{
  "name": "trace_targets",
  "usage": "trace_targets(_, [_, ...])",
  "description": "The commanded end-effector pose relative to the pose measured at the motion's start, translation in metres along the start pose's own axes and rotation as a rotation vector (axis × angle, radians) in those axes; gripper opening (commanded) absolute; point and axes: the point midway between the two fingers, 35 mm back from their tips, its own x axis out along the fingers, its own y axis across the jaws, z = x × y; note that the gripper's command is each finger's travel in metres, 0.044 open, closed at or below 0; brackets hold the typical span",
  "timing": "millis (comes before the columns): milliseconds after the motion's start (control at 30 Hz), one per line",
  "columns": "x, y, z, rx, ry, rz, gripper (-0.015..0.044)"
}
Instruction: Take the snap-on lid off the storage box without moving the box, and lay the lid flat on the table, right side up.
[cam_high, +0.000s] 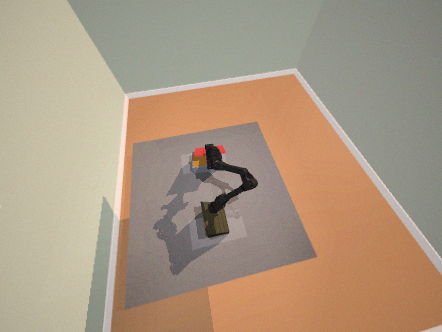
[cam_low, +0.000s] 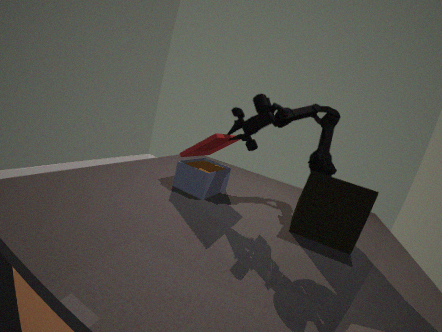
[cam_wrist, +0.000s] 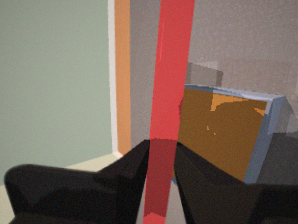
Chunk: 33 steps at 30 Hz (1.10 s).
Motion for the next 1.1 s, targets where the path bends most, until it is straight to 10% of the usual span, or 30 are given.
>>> trace_targets(0, [-0.001,-0.001,0.007,-0.005,0.006,0.003,0.0000])
trace_targets(1067, [-0.008,-0.006,0.070,-0.007,0.004,0.003,0.0000])
